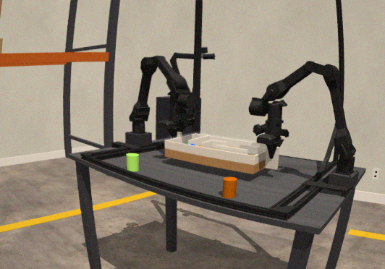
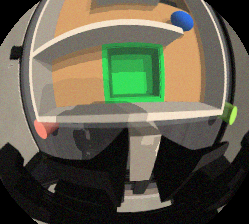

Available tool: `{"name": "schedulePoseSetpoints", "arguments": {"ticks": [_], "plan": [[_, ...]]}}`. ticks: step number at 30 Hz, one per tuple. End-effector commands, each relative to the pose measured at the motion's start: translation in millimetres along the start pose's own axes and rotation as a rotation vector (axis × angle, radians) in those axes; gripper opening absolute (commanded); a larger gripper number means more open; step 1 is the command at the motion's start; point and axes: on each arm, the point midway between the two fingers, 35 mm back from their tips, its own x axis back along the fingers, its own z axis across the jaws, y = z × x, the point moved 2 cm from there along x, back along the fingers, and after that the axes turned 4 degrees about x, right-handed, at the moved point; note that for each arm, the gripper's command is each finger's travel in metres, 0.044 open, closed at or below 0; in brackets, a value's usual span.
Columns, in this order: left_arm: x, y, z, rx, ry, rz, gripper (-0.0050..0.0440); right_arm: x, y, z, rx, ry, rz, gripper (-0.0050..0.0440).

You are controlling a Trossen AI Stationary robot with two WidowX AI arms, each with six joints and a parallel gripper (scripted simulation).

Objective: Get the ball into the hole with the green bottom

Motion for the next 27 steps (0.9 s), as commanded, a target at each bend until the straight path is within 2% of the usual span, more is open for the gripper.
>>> {"name": "schedulePoseSetpoints", "arguments": {"ticks": [1, 5, 11, 20, 27], "plan": [[2.7, 0.2, -2.7, 0.0, 0.038, -0.007, 0.002, -0.1, -0.8, 2.8, 0.0, -0.038, 0.001, 0.002], [3.5, 0.3, -4.4, 0.0, 0.066, -0.005, 0.002, -1.0, -1.0, 4.4, 0.0, -0.067, -0.001, 0.002], [4.1, 0.4, -4.6, 0.0, 0.069, -0.003, 0.002, -1.6, -1.1, 4.6, 0.0, -0.07, -0.003, 0.002], [3.7, 0.6, -1.0, 0.0, 0.008, 0.0, 0.002, -1.0, -1.2, 1.0, 0.0, -0.008, -0.005, 0.002], [8.7, 2.0, -1.0, 0.001, 0.005, 0.022, 0.002, -6.1, -2.3, 0.7, 0.0, -0.006, -0.027, 0.002]]}}
